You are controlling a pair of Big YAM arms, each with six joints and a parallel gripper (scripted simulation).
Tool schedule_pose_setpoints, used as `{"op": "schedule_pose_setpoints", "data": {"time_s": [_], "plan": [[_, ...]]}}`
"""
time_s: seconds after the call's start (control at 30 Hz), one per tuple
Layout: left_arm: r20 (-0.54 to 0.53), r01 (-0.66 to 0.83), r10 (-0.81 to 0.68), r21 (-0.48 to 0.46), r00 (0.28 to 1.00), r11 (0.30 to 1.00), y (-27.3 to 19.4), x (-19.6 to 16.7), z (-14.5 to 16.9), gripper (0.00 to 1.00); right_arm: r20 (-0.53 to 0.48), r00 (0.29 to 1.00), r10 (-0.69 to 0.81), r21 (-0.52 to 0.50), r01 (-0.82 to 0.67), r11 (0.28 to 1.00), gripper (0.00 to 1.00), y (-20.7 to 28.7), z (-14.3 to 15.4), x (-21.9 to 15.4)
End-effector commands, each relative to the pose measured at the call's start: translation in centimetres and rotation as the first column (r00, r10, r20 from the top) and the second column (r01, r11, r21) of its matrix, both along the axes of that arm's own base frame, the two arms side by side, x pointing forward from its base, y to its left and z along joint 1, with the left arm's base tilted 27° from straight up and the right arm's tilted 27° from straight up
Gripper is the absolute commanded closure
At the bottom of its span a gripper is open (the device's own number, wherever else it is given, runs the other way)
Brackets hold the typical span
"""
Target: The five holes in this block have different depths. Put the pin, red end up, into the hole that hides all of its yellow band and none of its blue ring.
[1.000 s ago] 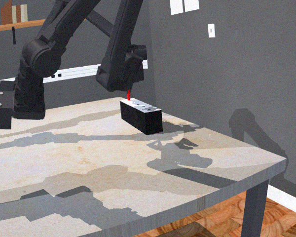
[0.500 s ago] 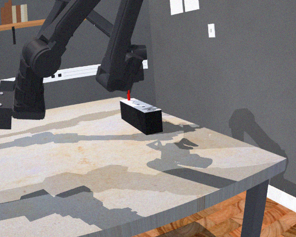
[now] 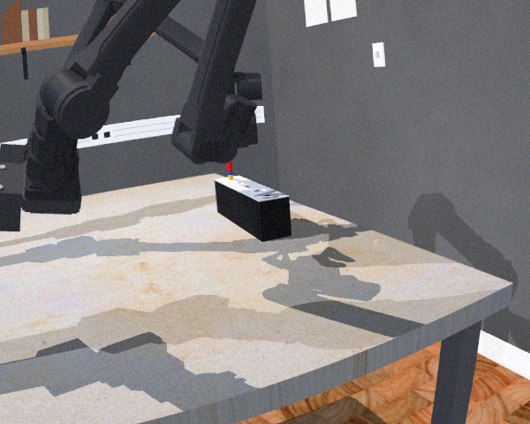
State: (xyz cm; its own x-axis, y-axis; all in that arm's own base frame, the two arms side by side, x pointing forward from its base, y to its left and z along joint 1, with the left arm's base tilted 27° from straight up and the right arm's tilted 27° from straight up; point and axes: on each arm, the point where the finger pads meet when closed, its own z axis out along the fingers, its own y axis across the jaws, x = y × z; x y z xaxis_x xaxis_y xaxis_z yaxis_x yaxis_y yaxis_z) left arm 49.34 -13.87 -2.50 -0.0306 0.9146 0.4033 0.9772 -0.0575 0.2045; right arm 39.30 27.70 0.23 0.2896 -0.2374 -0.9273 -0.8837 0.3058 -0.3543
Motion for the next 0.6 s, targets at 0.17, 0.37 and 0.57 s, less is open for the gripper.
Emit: {"op": "schedule_pose_setpoints", "data": {"time_s": [0.17, 0.37, 0.57], "plan": [[0.070, 0.023, -0.020, -0.035, 0.997, 0.999, -5.2, -0.3, 9.9, 0.95, 0.005, 1.000, 0.006, 0.011, -0.006, 1.000, 0.00, 0.3, 0.3, 0.2], [0.057, 0.015, -0.014, -0.030, 0.998, 0.999, -5.3, -0.8, 9.9, 0.95, -0.011, 1.000, -0.006, 0.021, 0.006, 1.000, 0.00, -0.2, -0.2, 0.4], [0.049, 0.001, 0.000, -0.026, 0.999, 1.000, -7.7, -0.9, 8.4, 0.95, -0.017, 1.000, -0.024, 0.036, 0.024, 0.999, 0.00, -1.3, -0.5, 0.5]]}}
